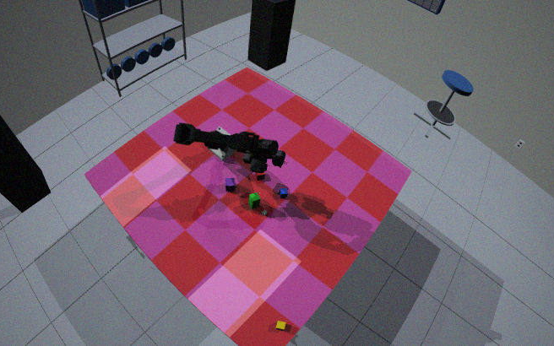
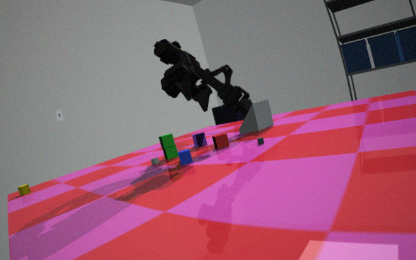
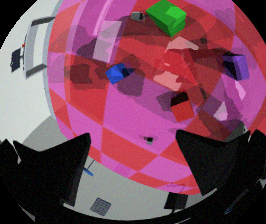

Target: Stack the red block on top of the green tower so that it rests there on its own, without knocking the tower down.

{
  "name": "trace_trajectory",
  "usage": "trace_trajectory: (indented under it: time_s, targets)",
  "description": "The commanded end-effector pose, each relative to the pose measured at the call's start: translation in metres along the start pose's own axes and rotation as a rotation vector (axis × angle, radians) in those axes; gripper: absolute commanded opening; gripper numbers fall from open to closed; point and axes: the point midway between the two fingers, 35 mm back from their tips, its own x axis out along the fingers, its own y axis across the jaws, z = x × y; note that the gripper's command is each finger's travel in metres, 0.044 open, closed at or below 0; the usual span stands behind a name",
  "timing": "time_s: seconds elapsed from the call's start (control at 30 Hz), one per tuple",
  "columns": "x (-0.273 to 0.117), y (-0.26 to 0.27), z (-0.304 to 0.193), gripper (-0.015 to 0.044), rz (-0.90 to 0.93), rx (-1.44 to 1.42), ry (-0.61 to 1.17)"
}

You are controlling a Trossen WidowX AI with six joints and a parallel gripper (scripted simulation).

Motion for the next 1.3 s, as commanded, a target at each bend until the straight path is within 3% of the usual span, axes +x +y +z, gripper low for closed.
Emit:
trace_trajectory:
  time_s: [0.0,0.37,0.63,0.93,1.27]
  targets:
    - [0.008,-0.014,-0.010,0.0440,-0.146,-0.146,-0.041]
    - [0.014,-0.048,-0.025,0.0440,-0.509,-0.542,-0.152]
    - [0.016,-0.050,-0.024,0.0440,-0.514,-0.549,-0.153]
    - [0.058,-0.070,-0.011,0.0440,-0.514,-0.549,-0.156]
    - [0.064,-0.073,-0.009,0.0440,-0.514,-0.549,-0.155]
